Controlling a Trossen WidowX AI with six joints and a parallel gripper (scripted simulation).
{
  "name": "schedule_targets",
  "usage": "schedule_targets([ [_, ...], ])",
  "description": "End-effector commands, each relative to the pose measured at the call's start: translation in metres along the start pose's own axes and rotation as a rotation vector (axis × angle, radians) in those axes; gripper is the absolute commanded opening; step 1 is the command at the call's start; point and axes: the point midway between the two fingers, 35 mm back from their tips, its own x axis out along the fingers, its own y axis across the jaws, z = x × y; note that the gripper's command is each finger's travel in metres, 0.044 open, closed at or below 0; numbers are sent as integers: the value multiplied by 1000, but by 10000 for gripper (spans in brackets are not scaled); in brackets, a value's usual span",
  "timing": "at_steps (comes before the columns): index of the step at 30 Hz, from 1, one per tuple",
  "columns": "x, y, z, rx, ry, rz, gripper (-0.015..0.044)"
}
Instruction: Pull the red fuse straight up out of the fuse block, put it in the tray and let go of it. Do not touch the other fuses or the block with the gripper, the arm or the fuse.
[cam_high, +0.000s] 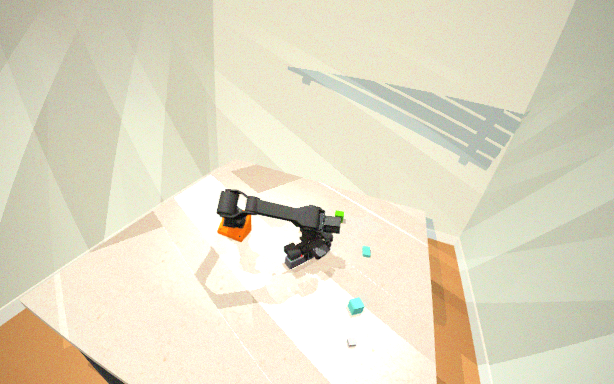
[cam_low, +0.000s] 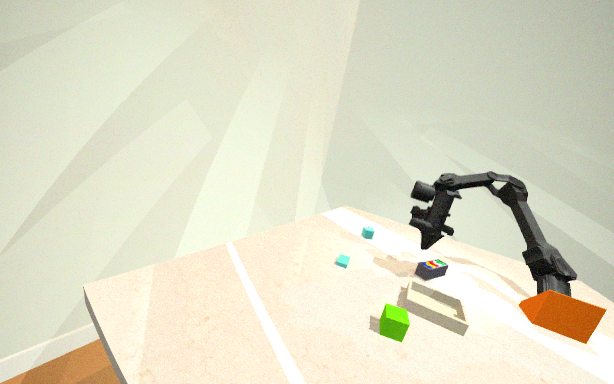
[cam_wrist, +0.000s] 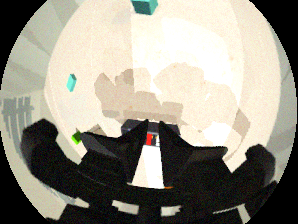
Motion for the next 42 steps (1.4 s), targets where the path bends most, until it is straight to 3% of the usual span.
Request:
schedule_targets([
  [1, -13, 5, -50, -58, 21, -80, 74],
  [42, 18, 6, -55, -59, 20, -83, 74],
])
